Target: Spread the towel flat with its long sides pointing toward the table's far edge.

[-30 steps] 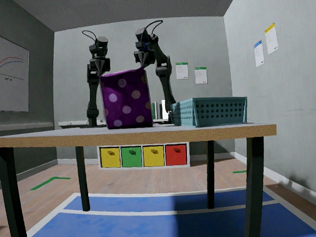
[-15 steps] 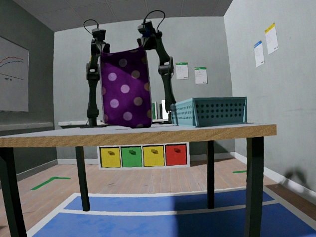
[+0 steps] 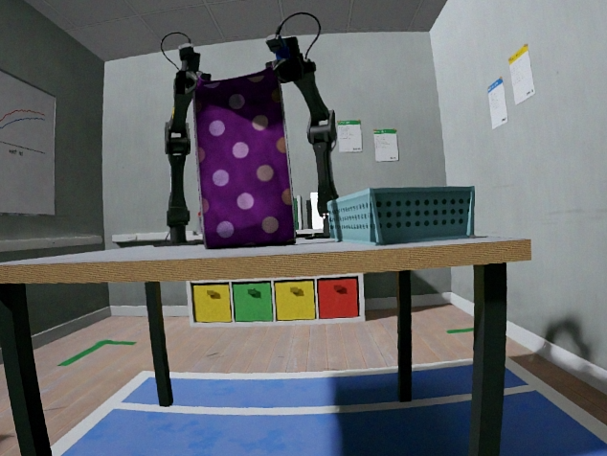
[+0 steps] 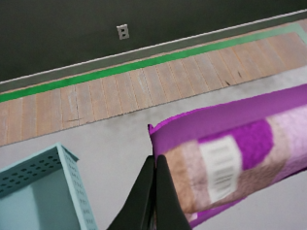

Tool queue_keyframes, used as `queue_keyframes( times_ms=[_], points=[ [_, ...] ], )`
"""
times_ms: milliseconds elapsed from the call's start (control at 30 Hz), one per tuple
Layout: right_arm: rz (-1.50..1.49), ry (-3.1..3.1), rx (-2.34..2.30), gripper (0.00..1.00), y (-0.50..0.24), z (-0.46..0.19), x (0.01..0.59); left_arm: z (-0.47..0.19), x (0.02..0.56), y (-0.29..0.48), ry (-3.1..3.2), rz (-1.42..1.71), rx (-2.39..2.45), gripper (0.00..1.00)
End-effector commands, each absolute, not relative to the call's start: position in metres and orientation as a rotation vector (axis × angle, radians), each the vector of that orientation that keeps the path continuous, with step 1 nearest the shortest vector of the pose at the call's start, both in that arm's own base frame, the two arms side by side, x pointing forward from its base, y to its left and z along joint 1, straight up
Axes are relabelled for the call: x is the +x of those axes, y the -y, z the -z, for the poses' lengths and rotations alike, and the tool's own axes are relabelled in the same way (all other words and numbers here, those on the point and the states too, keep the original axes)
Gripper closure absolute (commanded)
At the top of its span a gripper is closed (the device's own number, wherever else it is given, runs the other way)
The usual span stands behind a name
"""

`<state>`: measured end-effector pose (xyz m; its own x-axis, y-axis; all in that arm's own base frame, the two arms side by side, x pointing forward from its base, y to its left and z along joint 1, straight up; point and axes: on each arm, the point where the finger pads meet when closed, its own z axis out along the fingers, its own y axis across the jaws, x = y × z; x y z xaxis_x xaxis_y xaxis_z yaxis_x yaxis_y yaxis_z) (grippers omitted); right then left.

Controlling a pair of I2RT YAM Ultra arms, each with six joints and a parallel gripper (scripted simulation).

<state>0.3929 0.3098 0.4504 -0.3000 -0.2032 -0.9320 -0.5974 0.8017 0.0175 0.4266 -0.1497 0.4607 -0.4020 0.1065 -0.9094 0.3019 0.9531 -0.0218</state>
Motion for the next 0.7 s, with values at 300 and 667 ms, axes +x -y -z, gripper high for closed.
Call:
queue_keyframes(
  times_ms=[300,667],
  points=[
    [-0.463,-1.763,-0.617,1.0,-0.305,-0.5,0.389,-0.5,0.423,0.147,-1.902,0.224,0.328,1.0],
    [-0.468,-1.744,-0.61,1.0,-0.301,-0.511,0.383,-0.502,0.422,0.146,-1.898,0.222,0.328,1.0]
  ],
)
